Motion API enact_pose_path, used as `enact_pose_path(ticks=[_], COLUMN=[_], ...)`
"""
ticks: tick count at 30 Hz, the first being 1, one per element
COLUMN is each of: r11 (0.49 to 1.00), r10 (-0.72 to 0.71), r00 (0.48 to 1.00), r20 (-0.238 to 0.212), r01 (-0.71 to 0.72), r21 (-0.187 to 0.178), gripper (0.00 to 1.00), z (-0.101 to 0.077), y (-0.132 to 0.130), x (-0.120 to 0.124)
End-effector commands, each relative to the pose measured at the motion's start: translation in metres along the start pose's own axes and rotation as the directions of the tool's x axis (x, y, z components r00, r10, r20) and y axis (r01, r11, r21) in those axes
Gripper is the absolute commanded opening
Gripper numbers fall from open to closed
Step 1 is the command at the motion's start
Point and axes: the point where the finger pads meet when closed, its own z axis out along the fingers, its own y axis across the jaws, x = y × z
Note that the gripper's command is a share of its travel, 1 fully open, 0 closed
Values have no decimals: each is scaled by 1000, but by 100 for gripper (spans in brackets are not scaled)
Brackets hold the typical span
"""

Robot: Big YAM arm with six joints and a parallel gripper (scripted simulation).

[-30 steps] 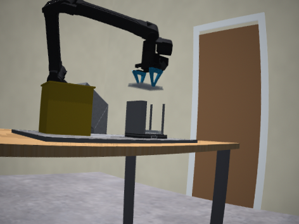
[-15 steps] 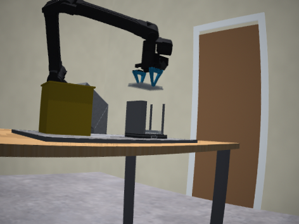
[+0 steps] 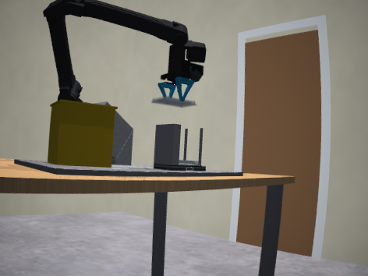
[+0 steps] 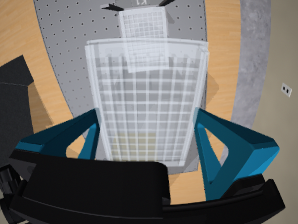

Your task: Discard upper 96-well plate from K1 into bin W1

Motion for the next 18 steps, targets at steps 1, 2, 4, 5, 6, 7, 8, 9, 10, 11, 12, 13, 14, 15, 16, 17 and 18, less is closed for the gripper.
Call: enact_pose_path(ticks=[1,2,4,5,6,7,8,9,10,11,12,13,14,15,16,17,18], r11=[1000,1000,1000,1000,1000,1000,1000,1000,1000,1000,1000,1000,1000,1000,1000,1000,1000], r10=[26,17,8,8,8,7,7,7,7,7,7,7,7,7,7,7,7], r00=[1000,1000,1000,1000,1000,1000,1000,1000,1000,1000,1000,1000,1000,1000,1000,1000,1000], r20=[-1,-1,-1,-1,-2,-2,-2,-2,-2,-2,-2,-2,-2,-2,-2,-3,-3], r01=[-26,-17,-8,-8,-8,-8,-7,-7,-7,-7,-7,-7,-7,-7,-7,-7,-7], r21=[-7,-8,-8,-8,-8,-8,-8,-8,-8,-8,-8,-8,-8,-8,-8,-8,-8], gripper=[0,0,0,0,0,0,0,0,0,0,0,0,0,0,0,0,0], z=[2,2,2,2,2,2,2,2,2,2,2,2,3,3,3,3,3], y=[-1,0,1,1,1,2,2,2,2,3,3,3,4,4,5,5,5], x=[18,21,28,31,34,38,41,41,41,44,48,51,54,57,61,64,67])
